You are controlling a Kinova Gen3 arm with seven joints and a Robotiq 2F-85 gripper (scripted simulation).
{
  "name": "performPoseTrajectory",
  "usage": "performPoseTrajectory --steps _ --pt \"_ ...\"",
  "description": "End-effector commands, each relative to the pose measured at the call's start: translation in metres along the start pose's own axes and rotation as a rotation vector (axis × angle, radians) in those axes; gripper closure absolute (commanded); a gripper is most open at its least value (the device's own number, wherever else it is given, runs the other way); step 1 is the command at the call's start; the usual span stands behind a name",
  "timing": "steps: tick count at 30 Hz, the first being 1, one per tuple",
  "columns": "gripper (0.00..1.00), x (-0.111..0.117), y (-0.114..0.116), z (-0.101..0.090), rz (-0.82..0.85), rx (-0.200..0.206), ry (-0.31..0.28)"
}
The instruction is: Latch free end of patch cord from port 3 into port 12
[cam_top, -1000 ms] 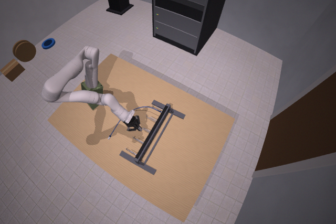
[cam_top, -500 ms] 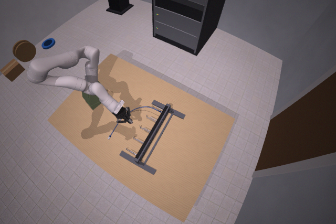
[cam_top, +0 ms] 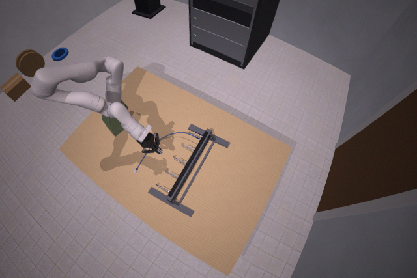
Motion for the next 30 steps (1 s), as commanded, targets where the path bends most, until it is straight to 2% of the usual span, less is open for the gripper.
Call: performPoseTrajectory --steps 1,16,24,30 --pt "1.0 0.001 0.007 -0.001 -0.003 -0.005 0.002" --pt "1.0 -0.011 0.076 -0.001 -0.004 -0.005 -0.003" --pt "1.0 -0.014 0.092 -0.001 -0.004 -0.005 -0.004" --pt "1.0 -0.015 0.094 -0.001 -0.004 -0.005 -0.004"
Point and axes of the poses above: the point where the finger pads meet when closed, its own z axis out along the fingers, its own y axis across the jaws, x = y × z, the point moved 3 cm from there along -z, back along the fingers, and after that the axes turned 9 degrees about -z, right-handed, at the moved point
